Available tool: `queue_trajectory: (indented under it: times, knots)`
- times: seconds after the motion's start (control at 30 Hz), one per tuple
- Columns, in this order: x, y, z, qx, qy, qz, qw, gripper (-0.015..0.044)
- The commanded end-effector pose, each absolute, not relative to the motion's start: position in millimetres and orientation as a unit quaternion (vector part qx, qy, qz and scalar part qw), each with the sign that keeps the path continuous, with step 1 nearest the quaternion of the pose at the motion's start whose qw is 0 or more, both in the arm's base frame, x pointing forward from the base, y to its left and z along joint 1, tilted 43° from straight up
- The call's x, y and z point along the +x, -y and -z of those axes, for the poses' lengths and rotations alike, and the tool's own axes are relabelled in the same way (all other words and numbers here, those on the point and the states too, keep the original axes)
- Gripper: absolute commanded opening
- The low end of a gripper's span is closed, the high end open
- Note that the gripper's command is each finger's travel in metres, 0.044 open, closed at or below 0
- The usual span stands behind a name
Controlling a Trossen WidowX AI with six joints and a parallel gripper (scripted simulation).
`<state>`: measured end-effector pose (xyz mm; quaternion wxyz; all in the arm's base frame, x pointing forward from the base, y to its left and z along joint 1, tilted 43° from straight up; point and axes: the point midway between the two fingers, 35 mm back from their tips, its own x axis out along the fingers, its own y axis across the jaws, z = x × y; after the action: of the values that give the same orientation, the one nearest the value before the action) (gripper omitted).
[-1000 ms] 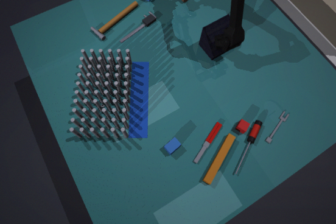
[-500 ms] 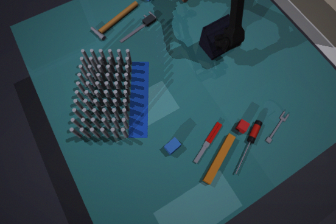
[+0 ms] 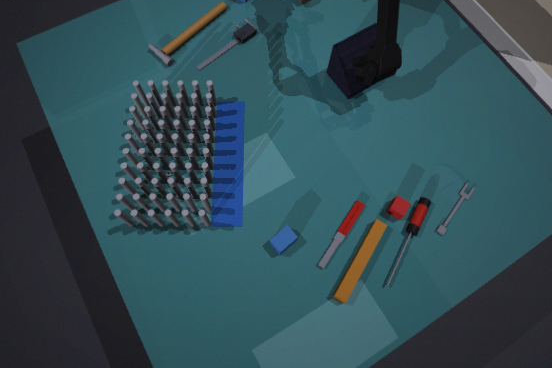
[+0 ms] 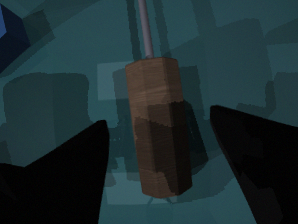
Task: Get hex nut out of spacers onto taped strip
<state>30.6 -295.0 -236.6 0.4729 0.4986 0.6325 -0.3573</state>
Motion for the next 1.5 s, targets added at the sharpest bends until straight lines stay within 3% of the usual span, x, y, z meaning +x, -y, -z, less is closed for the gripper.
queue_trajectory:
  times: [0.0, 0.77, 0.9, 1.13, 1.3, 1.47]
  knots:
    - [29, 291, 242, 0.497, -0.634, 0.357, 0.474, 0.028]
    - [23, 267, 267, 0.497, -0.634, 0.357, 0.474, 0.028]
    - [23, 267, 267, 0.497, -0.634, 0.357, 0.474, 0.0175]
    - [23, 267, 267, 0.497, -0.634, 0.357, 0.474, 0.0128]
    - [26, 285, 254, 0.497, -0.634, 0.357, 0.474, 0.0]
    - [32, 309, 234, 0.497, -0.633, 0.357, 0.474, 0.0]
